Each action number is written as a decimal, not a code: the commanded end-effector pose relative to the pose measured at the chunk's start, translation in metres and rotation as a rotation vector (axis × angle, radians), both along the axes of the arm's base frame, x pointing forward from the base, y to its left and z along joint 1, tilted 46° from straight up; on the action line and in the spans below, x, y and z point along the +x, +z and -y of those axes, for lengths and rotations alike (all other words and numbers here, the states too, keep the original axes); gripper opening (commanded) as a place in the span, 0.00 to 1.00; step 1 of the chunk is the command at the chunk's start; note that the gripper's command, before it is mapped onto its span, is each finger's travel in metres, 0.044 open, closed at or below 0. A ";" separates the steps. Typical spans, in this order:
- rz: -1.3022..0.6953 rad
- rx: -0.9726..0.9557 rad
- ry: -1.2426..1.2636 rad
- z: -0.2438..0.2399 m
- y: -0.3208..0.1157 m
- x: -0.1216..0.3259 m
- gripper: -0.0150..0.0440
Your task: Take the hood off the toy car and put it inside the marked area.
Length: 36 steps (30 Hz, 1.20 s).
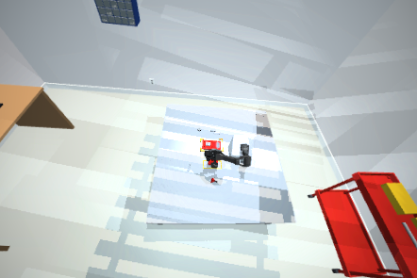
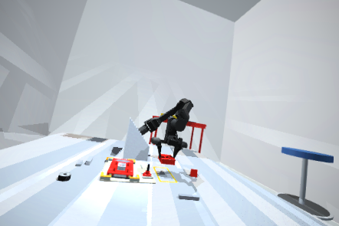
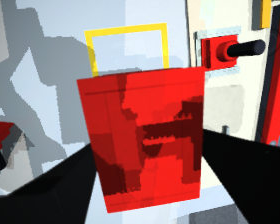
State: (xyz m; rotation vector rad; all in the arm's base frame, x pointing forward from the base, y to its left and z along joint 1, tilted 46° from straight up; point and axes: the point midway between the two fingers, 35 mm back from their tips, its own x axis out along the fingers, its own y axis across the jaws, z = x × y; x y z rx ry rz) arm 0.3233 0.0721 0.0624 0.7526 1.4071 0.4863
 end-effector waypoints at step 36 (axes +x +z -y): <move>-0.006 0.003 -0.002 -0.019 -0.018 0.001 0.25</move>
